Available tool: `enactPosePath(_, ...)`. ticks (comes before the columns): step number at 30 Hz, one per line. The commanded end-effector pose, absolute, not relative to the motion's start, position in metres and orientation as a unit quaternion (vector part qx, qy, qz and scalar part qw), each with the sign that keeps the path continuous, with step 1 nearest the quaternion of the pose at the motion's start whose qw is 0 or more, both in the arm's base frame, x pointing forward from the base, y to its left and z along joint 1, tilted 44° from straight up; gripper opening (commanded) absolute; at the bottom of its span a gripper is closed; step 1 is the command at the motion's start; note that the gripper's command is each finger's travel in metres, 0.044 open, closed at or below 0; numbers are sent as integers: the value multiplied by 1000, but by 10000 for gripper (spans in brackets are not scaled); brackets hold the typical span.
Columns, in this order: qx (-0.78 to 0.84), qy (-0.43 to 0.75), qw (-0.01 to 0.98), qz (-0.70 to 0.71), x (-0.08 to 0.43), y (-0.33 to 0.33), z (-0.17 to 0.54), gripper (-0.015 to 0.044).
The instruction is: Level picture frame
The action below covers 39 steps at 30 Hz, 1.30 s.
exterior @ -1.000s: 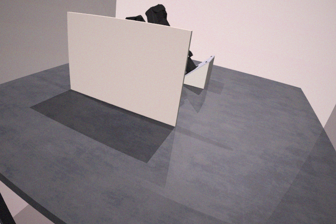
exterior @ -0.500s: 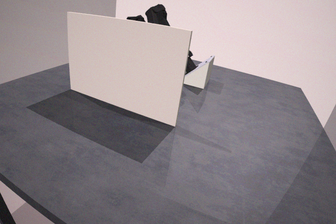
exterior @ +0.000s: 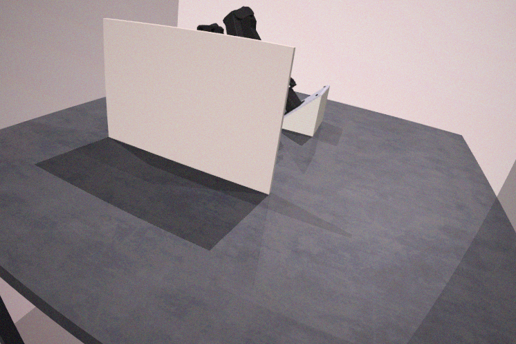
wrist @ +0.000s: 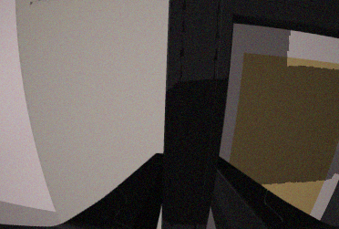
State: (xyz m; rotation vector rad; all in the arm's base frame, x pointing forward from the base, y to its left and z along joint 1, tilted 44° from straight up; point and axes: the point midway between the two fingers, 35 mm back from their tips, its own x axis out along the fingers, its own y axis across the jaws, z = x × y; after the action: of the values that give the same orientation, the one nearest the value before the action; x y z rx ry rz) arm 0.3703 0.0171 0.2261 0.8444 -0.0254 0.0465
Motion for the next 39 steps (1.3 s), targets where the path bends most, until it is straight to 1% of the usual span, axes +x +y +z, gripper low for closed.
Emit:
enactPosePath(1,399,-14,916,22,370,17,226,0)
enactPosePath(9,380,-14,925,21,370,17,226,0)
enactPosePath(19,389,-13,921,22,370,17,226,260)
enactPosePath(24,399,-13,917,22,365,17,227,260)
enactPosePath(36,559,-6,829,24,279,12,223,260)
enactPosePath(39,577,-5,816,24,270,12,219,260)
